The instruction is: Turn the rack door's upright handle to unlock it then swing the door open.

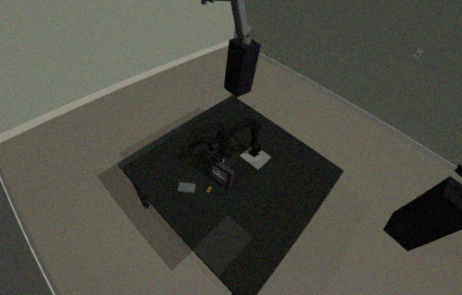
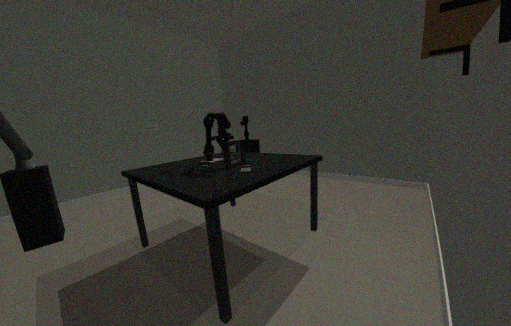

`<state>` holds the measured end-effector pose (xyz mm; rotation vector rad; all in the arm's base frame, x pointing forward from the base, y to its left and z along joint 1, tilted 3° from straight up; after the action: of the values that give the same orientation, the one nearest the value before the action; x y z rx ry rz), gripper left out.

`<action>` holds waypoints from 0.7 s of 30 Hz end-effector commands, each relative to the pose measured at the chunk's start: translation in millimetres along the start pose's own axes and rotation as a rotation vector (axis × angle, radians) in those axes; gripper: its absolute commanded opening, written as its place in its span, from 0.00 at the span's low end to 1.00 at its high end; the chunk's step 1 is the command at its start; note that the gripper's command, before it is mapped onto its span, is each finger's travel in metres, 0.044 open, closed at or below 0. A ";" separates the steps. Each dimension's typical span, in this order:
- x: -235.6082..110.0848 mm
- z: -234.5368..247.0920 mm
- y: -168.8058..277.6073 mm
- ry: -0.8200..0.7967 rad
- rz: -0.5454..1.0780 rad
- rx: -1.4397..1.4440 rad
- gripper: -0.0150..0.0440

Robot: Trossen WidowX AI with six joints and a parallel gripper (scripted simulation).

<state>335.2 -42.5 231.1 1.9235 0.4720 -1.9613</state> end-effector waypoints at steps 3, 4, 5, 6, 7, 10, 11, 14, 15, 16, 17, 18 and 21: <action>0.3 4.8 -4.7 -0.002 -0.005 0.127 0.30; 0.3 5.5 -5.3 -0.002 -0.005 0.148 0.30; 0.3 6.3 -6.0 -0.002 -0.005 0.169 0.30; 0.3 7.0 -6.7 -0.002 -0.005 0.190 0.30; 0.3 7.9 -7.5 -0.002 -0.005 0.211 0.30; 0.3 10.5 -10.1 -0.003 -0.005 0.273 0.30; 0.3 11.4 -11.0 -0.003 -0.005 0.293 0.30; 0.3 14.5 -14.2 -0.003 -0.005 0.353 0.30; 0.4 15.6 -15.4 -0.003 -0.005 0.373 0.30; 0.3 16.7 -16.7 -0.004 -0.005 0.392 0.30; 0.4 17.9 -18.0 -0.004 -0.005 0.412 0.30; 0.4 19.1 -19.3 -0.004 -0.005 0.431 0.30; 0.4 22.9 -23.9 -0.004 -0.005 0.490 0.30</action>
<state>307.1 -34.2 231.0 2.1335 0.0732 -2.2100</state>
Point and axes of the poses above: the point midway between the two fingers, 35 mm back from their tips, its own x axis out along the fingers, its own z axis across the jaws, y = z × x, the point moved 7 cm from there along -x, back along the fingers, and after that the axes turned 11 degrees about -x, right-handed, at the moved point
